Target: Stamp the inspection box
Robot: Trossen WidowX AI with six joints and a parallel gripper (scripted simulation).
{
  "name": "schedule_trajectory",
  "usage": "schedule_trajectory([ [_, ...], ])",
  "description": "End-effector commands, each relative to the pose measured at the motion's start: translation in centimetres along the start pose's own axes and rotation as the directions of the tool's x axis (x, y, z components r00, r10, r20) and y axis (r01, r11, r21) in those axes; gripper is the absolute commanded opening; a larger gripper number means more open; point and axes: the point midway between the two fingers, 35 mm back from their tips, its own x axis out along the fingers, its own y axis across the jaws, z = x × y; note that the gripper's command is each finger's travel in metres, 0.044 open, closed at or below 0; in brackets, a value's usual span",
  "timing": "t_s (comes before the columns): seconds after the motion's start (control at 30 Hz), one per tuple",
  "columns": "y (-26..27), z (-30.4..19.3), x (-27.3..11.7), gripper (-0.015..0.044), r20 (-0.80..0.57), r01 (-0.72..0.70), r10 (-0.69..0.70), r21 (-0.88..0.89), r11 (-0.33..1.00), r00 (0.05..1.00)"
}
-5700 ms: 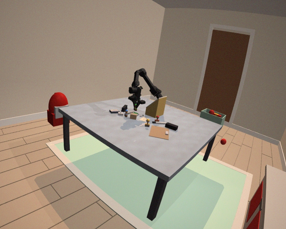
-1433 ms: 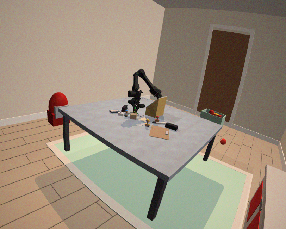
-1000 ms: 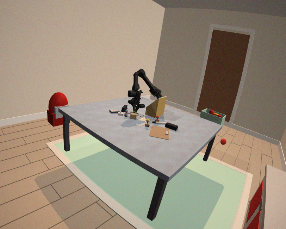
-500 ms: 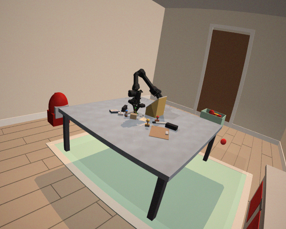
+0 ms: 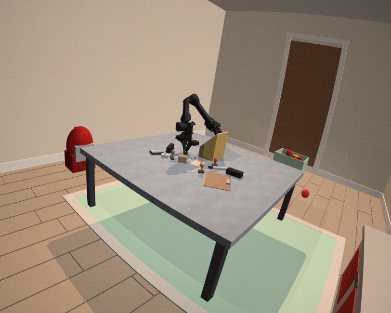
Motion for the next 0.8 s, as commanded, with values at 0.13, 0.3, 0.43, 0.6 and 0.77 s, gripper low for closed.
schedule_trajectory([
  [0.13,-0.2,0.4,-1.5,0.0000,0.008,0.003,-0.003,0.012,1.000,1.000],
  [0.3,-0.2,0.4,-2.3,0.0000,0.008,0.003,-0.003,0.012,1.000,1.000],
  [0.43,-0.2,0.4,-2.9,0.0000,0.008,0.003,-0.003,0.012,1.000,1.000],
  [0.6,-0.2,0.3,-3.7,0.0000,0.009,0.004,-0.004,0.012,1.000,1.000],
  [0.77,-0.2,0.3,-4.3,0.0000,0.009,0.004,-0.004,0.012,1.000,1.000],
])
